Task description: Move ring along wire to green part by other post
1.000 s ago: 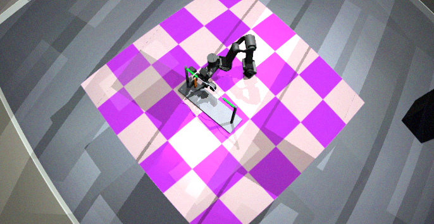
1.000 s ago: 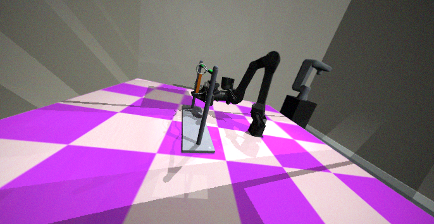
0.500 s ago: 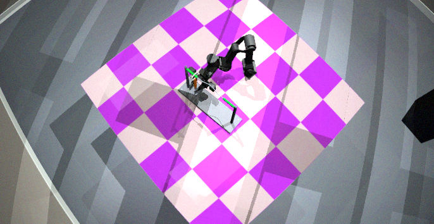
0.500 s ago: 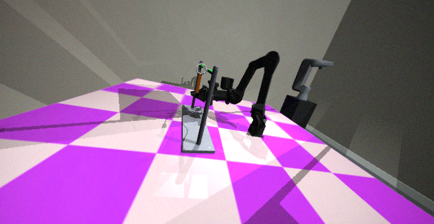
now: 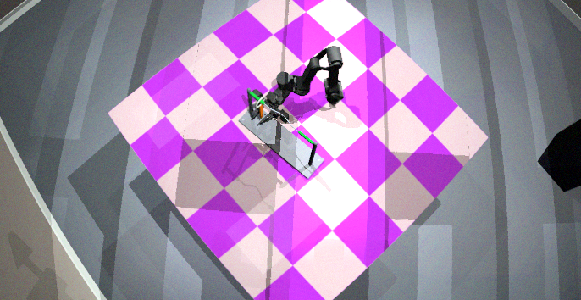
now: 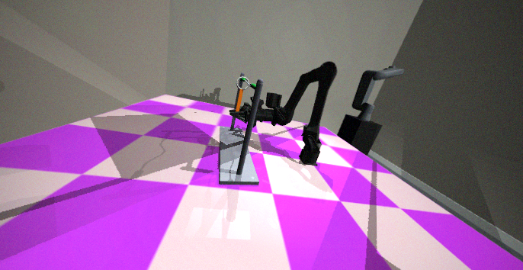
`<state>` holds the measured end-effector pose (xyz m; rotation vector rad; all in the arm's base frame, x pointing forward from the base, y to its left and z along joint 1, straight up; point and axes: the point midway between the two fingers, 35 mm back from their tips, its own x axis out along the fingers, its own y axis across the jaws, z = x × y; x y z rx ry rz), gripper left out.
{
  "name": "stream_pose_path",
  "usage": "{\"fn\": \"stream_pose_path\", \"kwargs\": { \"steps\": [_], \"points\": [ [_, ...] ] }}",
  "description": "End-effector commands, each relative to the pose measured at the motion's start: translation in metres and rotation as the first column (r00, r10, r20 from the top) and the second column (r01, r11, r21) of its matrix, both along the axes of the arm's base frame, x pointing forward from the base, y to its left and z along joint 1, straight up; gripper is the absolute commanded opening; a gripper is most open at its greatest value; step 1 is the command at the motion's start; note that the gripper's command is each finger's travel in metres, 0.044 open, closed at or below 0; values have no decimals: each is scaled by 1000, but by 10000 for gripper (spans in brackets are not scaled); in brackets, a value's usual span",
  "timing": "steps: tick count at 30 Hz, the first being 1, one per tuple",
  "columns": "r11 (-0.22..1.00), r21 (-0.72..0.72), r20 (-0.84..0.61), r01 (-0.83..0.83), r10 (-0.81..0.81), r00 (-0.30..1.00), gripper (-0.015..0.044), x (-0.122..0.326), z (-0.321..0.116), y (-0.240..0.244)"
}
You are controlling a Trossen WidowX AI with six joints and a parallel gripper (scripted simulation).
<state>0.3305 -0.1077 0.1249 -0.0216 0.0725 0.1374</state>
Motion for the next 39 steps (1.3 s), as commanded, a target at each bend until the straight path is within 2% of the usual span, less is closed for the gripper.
{"fn": "stream_pose_path", "kwargs": {
  "steps": [1,12,39],
  "points": [
    [1000,0,0,0,0,1000,134,0,0,0],
    [1000,0,0,0,0,1000,-150,0,0,0],
    [1000,-2,1,5,-5,1000,-150,0,15,0]
  ]
}}
